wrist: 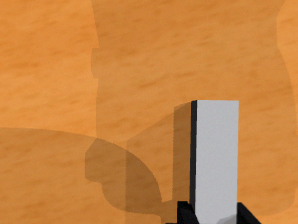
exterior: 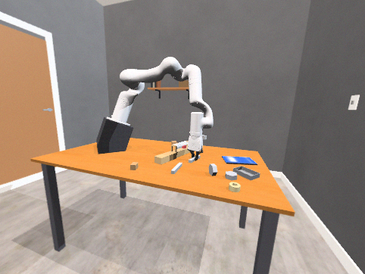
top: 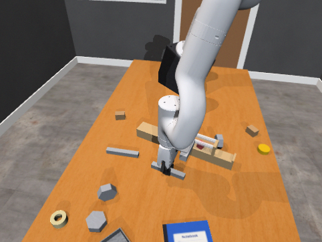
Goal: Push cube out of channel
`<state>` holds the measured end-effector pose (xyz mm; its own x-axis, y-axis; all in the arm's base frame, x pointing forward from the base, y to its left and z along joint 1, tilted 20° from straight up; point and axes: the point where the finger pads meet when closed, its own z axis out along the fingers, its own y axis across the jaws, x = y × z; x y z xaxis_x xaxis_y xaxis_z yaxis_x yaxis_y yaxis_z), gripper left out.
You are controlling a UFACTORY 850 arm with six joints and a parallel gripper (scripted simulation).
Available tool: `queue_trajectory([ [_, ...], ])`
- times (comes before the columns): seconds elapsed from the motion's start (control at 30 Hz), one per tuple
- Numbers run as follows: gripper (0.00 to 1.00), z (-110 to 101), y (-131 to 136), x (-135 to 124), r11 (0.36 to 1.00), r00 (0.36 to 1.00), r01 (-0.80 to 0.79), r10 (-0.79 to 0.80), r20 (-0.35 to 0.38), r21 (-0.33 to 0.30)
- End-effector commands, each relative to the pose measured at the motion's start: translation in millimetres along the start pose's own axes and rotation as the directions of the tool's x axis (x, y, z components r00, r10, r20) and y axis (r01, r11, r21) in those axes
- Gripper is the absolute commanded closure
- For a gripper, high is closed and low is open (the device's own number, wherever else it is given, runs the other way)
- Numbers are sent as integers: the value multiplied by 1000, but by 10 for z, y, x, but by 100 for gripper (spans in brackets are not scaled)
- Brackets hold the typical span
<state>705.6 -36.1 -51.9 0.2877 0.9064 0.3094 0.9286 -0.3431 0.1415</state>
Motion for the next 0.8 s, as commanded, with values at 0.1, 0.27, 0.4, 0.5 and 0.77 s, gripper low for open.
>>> queue_trajectory([
  [0.1, 100, -8, 10, 2, 1000, 1000, 0, 0, 0, -2],
  [0.27, 100, -47, 10, 2, 1000, 1000, 0, 0, 0, -2],
  [0.4, 100, -340, 10, 2, 1000, 1000, 0, 0, 0, -2],
  [0.5, 100, -690, 9, 2, 1000, 1000, 0, 0, 0, -2],
  [0.77, 100, -1149, 9, 2, 1000, 1000, 0, 0, 0, -2],
])
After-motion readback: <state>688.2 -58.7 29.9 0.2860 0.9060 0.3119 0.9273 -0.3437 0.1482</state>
